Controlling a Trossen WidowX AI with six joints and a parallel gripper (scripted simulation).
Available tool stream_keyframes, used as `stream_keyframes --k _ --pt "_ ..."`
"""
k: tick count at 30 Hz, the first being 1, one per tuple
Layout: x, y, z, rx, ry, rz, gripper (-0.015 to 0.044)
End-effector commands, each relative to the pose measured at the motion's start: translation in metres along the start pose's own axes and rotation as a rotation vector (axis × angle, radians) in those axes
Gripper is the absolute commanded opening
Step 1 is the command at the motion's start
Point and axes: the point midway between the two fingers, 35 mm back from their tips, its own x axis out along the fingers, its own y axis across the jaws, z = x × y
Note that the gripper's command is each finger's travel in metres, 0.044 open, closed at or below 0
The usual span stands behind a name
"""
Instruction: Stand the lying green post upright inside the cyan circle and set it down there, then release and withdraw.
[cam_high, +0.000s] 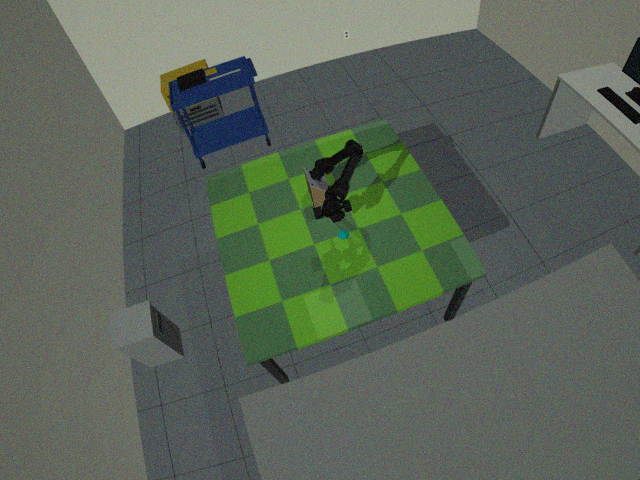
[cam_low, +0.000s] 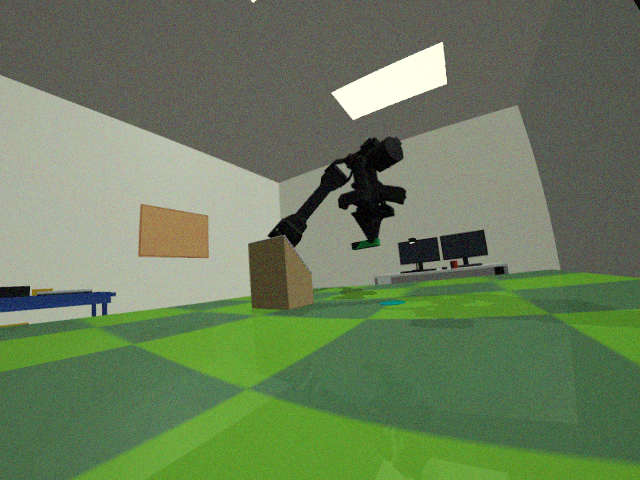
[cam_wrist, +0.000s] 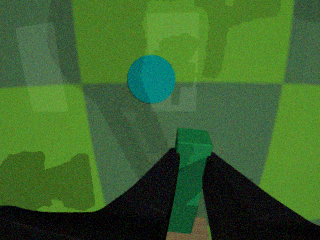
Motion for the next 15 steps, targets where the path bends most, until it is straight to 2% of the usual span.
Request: stream_keyframes --k 1,10,15 --pt "-0.002 0.011 0.006 0.079 -0.006 0.005 0.0023" --pt "-0.003 0.035 0.014 0.279 -0.001 0.016 0.0023" --pt "-0.002 0.037 0.015 0.294 -0.001 0.016 0.0023"
